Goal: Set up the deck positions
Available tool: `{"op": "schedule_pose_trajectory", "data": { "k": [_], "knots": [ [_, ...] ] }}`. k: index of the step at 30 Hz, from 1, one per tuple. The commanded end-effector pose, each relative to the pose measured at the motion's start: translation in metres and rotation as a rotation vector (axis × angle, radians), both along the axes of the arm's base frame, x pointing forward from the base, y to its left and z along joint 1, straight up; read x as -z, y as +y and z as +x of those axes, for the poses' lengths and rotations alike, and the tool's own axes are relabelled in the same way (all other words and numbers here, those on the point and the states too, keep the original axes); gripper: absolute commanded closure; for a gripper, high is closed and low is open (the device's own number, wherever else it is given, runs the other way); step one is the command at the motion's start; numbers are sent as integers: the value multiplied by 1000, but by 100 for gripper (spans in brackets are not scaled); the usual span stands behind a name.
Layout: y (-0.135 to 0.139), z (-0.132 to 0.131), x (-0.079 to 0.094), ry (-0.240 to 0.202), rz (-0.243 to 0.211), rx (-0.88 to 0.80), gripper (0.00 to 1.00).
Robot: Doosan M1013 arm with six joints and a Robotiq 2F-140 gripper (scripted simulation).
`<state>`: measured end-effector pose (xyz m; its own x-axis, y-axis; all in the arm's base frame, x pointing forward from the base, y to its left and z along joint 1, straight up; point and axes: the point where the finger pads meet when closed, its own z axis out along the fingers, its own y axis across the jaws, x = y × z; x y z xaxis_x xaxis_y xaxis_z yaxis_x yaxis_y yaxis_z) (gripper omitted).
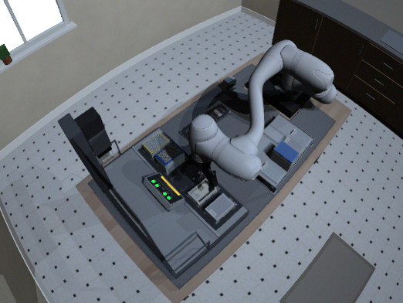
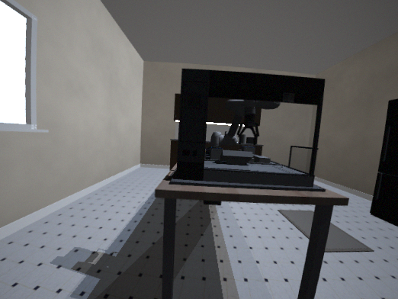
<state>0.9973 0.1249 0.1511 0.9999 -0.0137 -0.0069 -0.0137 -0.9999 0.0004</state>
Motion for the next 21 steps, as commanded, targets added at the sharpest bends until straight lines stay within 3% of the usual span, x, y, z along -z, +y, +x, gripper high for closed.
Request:
{"op": "schedule_pose_trajectory", "data": {
  "k": [1, 13, 21],
  "knots": [
    [3, 1, -2, -2, 2, 7, 21],
    [3, 1, -2, -2, 2, 7, 21],
    [46, 1, -2, 2, 4, 9, 21]
  ]
}}
